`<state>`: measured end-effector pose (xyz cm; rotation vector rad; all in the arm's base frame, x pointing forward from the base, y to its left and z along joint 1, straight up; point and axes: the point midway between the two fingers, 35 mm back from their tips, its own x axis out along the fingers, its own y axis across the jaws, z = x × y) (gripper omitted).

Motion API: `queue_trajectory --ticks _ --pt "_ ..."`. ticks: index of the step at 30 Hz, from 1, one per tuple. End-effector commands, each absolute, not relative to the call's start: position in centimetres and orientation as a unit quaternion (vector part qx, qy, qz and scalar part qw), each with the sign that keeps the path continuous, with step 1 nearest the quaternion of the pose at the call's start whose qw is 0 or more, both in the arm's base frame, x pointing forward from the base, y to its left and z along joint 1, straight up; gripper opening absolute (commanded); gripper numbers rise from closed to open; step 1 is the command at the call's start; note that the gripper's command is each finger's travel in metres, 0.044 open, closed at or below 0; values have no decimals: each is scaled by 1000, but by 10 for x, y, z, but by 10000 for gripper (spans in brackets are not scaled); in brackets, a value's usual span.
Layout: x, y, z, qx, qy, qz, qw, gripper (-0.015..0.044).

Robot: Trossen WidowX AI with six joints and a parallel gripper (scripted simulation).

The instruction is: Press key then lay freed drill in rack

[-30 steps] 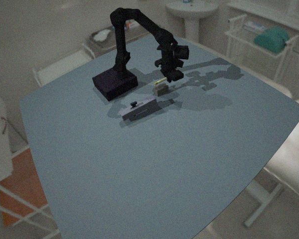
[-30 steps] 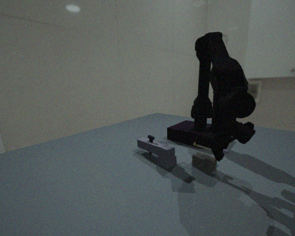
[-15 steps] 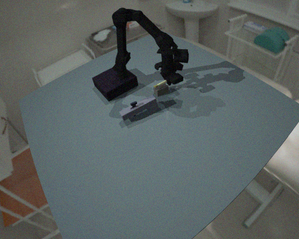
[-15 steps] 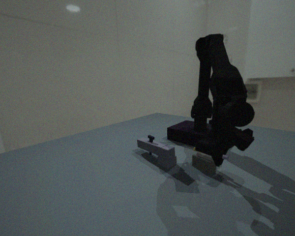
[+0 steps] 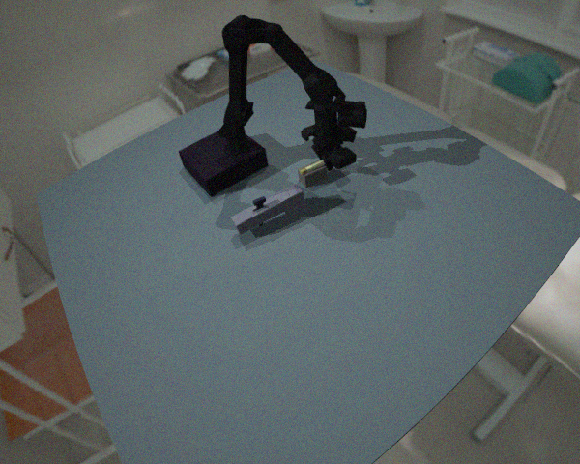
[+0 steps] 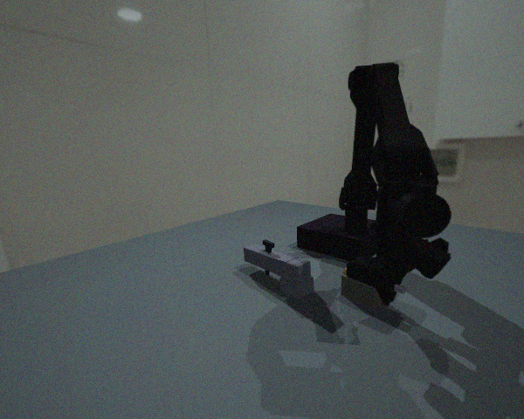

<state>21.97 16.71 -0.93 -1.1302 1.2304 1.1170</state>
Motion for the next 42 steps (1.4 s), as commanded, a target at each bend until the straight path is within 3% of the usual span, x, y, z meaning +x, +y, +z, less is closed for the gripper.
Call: queue_trajectory --ticks 1,17,34,42 --pt "218 166 -16 -473 519 470 535 0" --pt "215 165 -24 -473 519 470 534 0" --pt "217 169 -16 -472 514 473 538 440" --pt "212 166 20 -473 519 470 534 440"
